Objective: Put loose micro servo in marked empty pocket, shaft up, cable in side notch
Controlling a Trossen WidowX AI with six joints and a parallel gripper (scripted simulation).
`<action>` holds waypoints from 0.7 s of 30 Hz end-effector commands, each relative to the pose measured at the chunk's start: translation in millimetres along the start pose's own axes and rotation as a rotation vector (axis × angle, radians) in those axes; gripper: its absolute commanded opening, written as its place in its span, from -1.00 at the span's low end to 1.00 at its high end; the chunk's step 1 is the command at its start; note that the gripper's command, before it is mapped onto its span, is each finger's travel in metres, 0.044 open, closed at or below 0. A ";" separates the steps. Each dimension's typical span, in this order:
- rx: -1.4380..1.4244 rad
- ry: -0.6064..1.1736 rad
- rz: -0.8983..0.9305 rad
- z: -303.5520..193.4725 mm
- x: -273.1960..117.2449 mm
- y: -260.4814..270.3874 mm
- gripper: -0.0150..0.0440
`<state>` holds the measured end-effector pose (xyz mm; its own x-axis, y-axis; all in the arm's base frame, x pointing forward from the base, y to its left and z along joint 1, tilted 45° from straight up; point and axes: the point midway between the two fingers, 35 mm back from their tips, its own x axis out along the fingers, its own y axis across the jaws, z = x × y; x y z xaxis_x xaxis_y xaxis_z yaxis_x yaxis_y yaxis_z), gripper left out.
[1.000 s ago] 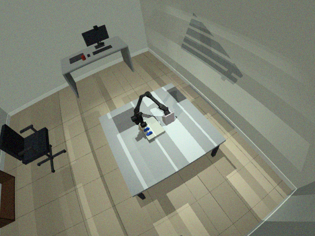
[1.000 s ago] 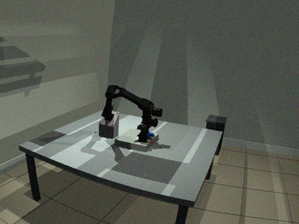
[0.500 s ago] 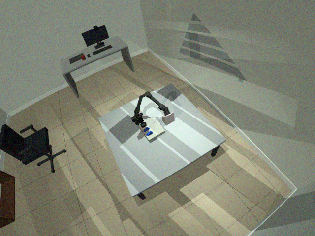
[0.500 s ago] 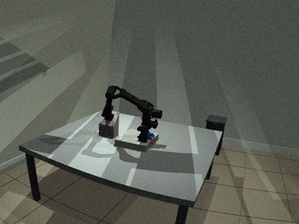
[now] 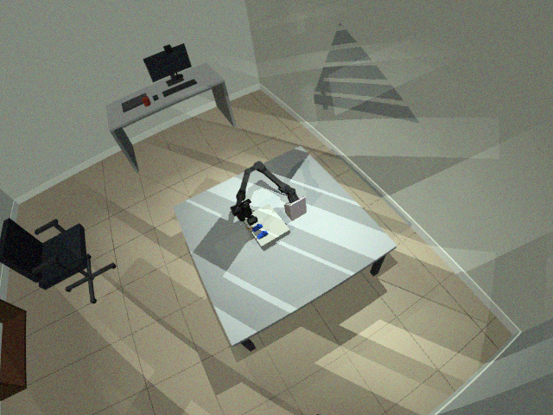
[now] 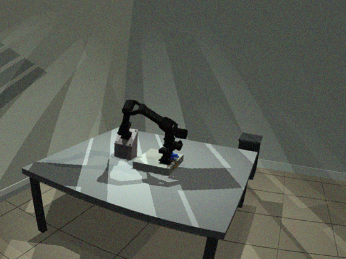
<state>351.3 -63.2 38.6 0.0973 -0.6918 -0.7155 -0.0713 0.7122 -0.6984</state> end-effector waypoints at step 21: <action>-0.006 0.001 -0.004 -0.3 13.5 0.3 -0.14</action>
<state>352.3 -72.5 28.8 0.0970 -0.6925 -0.7148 -0.0731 0.7113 -0.6990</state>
